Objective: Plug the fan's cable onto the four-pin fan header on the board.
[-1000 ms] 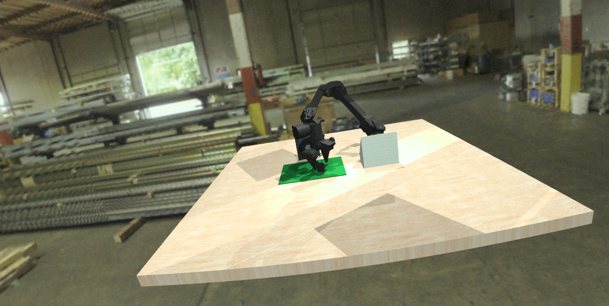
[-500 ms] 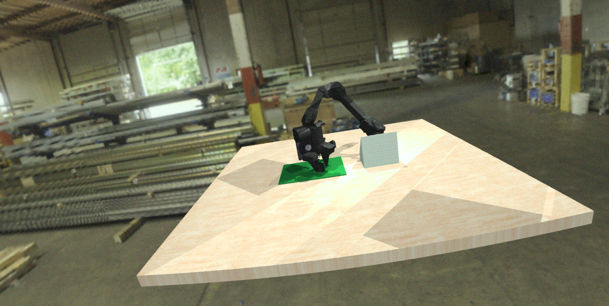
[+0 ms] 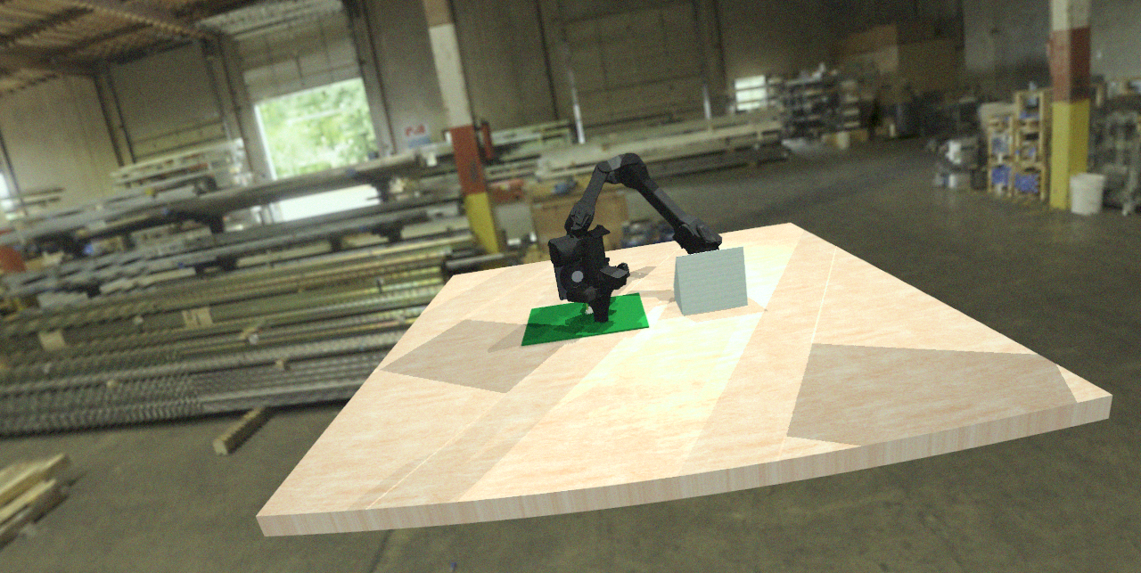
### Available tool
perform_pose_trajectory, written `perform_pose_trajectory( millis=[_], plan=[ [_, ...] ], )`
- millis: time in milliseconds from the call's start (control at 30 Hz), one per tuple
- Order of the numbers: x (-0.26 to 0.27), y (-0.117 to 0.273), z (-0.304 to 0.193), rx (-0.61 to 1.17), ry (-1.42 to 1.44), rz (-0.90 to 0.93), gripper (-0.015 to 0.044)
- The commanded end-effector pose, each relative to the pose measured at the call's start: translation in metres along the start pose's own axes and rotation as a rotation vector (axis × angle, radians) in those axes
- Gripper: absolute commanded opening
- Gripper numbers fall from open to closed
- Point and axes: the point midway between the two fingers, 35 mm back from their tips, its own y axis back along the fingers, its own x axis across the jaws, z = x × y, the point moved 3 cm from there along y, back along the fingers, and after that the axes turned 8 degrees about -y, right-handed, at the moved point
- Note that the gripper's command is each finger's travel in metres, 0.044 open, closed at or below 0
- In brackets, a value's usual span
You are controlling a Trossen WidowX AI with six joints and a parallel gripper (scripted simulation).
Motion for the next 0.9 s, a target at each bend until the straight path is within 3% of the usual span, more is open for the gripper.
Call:
perform_pose_trajectory(
  millis=[0, 167, 367, 867],
  plan=[
    [0.0, 0.003, 0.0, 0.0, 0.0, -0.001, 0.0],
    [0.0, 0.05, 0.0, 0.002, 0.004, 0.0, 0.0],
    [-0.001, 0.049, 0.0, 0.002, -0.019, 0.0, 0.0],
    [0.006, 0.05, -0.017, 0.0, -0.531, -0.002, 0.0]
  ],
)
